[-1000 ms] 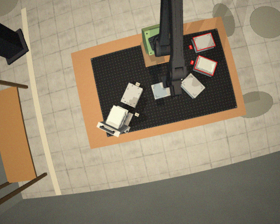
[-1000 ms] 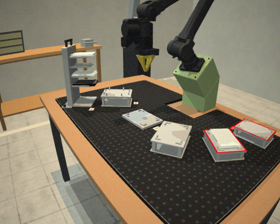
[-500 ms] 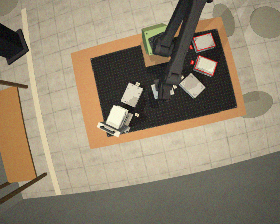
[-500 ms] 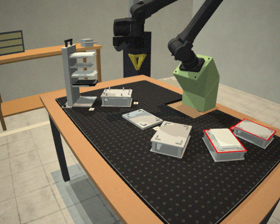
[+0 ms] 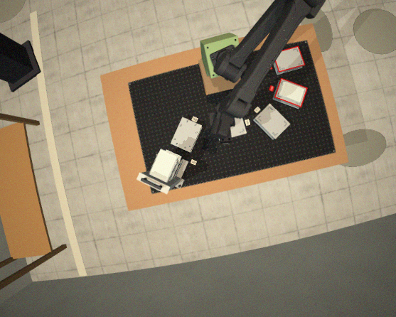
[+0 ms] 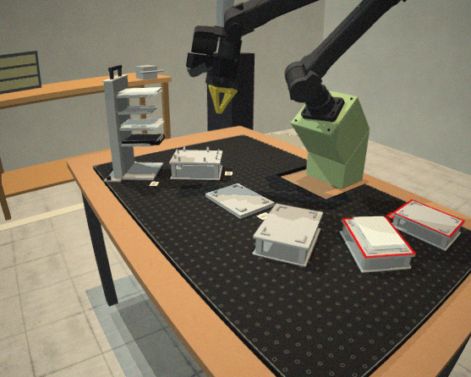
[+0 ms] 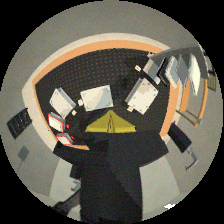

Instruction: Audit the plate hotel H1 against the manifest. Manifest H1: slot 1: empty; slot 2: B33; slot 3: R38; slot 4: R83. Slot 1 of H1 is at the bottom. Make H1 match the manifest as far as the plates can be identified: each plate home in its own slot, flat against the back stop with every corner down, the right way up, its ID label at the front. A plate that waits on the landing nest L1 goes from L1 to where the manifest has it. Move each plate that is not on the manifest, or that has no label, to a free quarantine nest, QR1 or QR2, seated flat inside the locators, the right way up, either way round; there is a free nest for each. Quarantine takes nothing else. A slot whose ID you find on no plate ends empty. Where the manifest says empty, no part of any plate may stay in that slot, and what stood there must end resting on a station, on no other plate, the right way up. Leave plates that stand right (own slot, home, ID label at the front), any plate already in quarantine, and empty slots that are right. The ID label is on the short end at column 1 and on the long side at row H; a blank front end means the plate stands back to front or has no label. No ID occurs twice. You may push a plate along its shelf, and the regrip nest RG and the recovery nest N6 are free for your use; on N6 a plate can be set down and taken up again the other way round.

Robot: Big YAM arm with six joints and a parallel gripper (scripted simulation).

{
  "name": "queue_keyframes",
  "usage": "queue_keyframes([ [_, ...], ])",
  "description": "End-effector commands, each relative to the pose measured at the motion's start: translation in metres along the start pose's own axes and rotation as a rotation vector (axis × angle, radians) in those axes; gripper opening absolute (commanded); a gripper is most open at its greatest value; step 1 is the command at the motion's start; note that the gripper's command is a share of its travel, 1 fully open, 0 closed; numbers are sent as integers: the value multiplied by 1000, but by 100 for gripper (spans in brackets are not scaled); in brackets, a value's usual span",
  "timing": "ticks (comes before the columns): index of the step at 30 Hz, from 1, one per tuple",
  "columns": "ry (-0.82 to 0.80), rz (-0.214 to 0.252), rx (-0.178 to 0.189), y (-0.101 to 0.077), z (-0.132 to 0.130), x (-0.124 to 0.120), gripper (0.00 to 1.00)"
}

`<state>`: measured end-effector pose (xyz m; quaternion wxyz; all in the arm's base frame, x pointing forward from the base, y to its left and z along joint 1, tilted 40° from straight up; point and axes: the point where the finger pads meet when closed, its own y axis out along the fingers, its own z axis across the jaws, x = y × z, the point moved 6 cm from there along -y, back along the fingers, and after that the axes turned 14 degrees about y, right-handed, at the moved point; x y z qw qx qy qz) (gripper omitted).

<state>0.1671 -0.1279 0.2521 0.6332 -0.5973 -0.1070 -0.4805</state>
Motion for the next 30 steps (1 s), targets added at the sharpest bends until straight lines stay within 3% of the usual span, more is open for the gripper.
queue_keyframes([
  [1, 27, -55, -21, 0, -12, 4, 0],
  [10, 106, -141, -28, 2, -34, 7, 0],
  [11, 103, -173, -32, -2, -31, 8, 0],
  [23, 211, -326, -29, 2, -25, -1, 0],
  [25, 211, -326, -29, 2, -25, -1, 0],
  [30, 262, -393, -32, 3, -24, -4, 0],
])
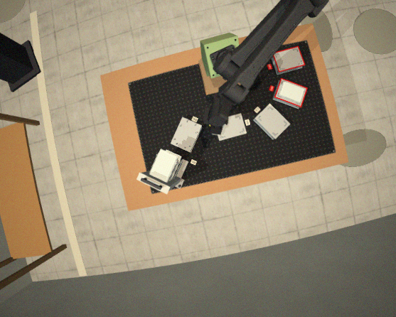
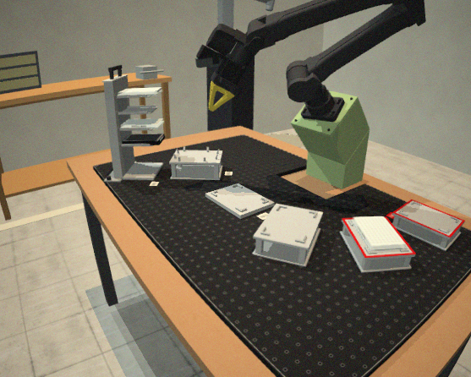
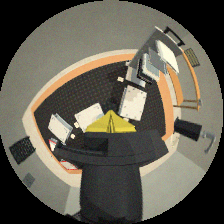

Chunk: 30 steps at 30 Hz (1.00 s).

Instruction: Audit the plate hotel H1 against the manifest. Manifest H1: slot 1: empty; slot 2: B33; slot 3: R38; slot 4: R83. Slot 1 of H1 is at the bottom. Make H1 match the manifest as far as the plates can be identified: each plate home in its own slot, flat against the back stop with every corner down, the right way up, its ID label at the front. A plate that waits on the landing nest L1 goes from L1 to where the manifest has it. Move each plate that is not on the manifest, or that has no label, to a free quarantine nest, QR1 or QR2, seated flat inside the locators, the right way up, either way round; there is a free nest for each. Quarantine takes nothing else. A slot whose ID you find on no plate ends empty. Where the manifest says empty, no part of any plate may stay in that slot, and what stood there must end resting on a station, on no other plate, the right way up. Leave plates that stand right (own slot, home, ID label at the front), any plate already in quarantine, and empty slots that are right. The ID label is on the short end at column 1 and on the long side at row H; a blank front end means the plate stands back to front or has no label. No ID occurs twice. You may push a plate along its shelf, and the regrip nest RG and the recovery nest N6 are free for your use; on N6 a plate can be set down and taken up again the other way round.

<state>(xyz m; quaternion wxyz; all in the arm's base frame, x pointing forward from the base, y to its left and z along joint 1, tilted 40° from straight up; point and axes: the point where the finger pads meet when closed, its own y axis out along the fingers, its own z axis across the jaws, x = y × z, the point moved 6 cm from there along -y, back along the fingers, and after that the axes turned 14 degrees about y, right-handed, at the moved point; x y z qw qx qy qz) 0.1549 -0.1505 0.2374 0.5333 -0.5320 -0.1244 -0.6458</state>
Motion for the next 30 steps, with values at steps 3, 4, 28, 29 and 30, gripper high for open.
queue_keyframes([
  [3, 81, -86, 18, -2, 6, -1, 0],
  [4, 91, -99, 18, -2, 6, -2, 0],
  [28, 278, -310, -20, 4, -11, -9, 0],
  [29, 278, -310, -20, 4, -11, -9, 0],
  [30, 276, -309, -20, 5, -14, -7, 0],
])
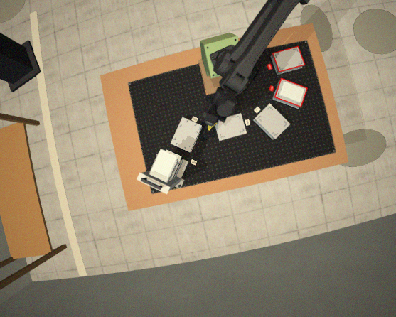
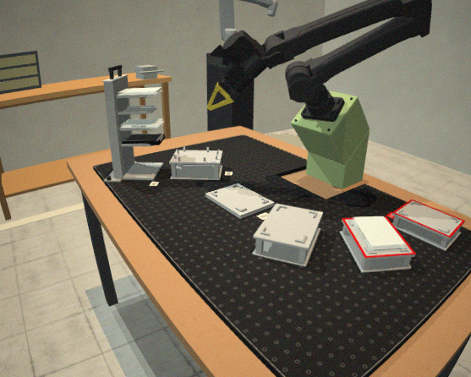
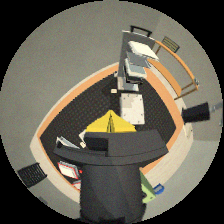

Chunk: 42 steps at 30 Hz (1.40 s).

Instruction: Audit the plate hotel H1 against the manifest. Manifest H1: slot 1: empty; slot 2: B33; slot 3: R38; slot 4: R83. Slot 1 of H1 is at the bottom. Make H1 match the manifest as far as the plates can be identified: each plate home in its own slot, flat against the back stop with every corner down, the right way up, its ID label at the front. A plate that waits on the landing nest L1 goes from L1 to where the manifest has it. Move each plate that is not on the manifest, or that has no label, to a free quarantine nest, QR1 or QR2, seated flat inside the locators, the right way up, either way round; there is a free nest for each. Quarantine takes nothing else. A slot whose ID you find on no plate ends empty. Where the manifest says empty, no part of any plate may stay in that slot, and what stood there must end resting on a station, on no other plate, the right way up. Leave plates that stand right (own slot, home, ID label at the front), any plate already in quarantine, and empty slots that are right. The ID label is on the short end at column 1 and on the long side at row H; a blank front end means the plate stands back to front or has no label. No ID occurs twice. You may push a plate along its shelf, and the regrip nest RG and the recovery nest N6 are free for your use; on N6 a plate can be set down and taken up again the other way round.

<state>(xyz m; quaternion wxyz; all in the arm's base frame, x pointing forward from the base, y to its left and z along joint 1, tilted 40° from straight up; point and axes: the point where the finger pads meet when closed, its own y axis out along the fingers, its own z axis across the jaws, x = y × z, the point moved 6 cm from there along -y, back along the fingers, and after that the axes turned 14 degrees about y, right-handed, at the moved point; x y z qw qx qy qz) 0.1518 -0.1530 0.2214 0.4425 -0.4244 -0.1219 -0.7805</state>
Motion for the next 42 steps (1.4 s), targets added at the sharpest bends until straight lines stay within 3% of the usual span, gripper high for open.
queue_keyframes([
  [1, -9, -22, -1, 2, -6, 7, 0],
  [9, -12, -21, -3, 11, -28, 21, 0],
  [20, -44, -53, 15, 18, -42, 57, 0],
  [42, -47, -43, 3, 31, -105, 80, 0],
])
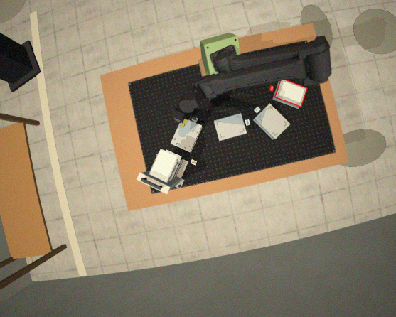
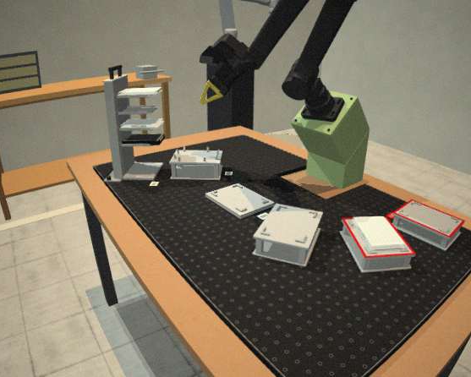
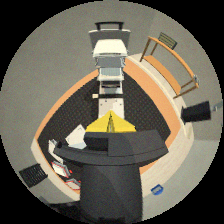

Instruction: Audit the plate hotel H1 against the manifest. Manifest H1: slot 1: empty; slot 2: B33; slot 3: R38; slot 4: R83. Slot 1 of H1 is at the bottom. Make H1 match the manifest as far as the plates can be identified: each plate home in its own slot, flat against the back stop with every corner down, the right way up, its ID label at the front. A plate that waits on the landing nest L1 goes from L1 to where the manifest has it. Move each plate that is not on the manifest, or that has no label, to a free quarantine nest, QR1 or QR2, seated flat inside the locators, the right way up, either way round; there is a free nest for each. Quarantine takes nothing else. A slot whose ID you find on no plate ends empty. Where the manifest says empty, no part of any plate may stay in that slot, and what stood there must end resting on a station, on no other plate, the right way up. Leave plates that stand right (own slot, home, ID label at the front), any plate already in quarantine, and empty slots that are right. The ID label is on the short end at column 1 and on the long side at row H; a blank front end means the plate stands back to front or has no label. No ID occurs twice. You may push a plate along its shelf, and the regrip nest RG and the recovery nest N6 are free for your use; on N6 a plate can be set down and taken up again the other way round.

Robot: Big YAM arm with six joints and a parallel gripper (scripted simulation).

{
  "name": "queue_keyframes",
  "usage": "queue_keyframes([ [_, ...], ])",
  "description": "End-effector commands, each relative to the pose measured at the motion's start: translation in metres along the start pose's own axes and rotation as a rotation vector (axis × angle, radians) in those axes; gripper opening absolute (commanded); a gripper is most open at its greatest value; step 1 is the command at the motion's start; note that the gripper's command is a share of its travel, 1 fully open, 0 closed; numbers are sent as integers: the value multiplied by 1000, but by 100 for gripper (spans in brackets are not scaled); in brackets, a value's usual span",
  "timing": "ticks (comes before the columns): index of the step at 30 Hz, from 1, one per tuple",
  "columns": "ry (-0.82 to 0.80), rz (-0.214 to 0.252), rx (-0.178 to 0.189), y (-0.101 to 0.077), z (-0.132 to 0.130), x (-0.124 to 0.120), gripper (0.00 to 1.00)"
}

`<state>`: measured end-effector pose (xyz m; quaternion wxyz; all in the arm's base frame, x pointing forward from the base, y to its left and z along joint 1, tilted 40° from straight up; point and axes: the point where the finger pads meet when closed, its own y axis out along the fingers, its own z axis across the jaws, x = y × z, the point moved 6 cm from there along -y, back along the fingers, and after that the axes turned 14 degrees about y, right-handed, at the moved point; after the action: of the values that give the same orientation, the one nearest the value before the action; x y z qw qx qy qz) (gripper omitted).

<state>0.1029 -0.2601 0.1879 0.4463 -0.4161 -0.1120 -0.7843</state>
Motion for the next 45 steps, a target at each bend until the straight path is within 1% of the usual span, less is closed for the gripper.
queue_keyframes([
  [1, -68, -48, 7, -3, 7, 33, 100],
  [6, -72, -48, 6, -16, 12, 45, 100],
  [8, -72, -48, 6, -16, 12, 45, 100],
  [23, -81, -44, 2, -55, 24, 80, 100],
  [25, -81, -44, 2, -55, 24, 80, 100],
  [28, -82, -43, 1, -62, 27, 86, 100],
  [32, -75, -38, 0, -62, 25, 86, 100],
  [33, -77, -31, 9, -60, 27, 85, 100],
  [45, -85, -34, 11, -59, 28, 86, 100],
])
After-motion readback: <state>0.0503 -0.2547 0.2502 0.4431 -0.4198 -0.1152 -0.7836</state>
